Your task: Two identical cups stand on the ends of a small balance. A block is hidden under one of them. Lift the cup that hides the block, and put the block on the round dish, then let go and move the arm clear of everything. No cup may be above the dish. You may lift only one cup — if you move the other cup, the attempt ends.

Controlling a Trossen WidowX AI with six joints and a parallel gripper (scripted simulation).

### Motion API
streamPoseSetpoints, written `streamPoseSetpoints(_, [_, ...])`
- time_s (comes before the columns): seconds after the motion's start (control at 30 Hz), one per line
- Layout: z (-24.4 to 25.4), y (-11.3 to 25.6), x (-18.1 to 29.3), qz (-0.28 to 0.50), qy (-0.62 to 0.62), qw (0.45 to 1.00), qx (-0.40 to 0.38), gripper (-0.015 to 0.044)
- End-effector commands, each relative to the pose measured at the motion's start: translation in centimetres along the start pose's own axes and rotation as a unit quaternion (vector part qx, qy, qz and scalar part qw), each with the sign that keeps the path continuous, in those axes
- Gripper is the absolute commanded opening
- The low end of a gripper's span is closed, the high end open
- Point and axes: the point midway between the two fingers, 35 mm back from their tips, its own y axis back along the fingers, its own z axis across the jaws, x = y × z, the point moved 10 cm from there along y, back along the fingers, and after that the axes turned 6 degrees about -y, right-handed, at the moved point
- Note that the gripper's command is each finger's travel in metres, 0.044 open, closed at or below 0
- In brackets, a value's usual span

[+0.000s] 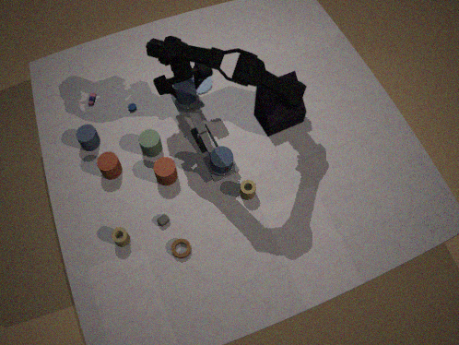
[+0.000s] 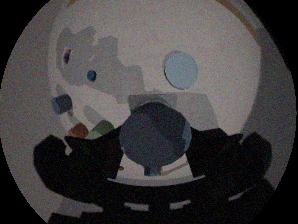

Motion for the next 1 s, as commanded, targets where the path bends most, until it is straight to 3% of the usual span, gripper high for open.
streamPoseSetpoints(0.0, [0.2, 1.3, -0.4, -0.014, 0.005, 1.0, -0.01, 0.0])
streamPoseSetpoints(0.97, [-0.2, 5.0, -0.2, -0.014, 0.005, 1.0, -0.01, 0.0])
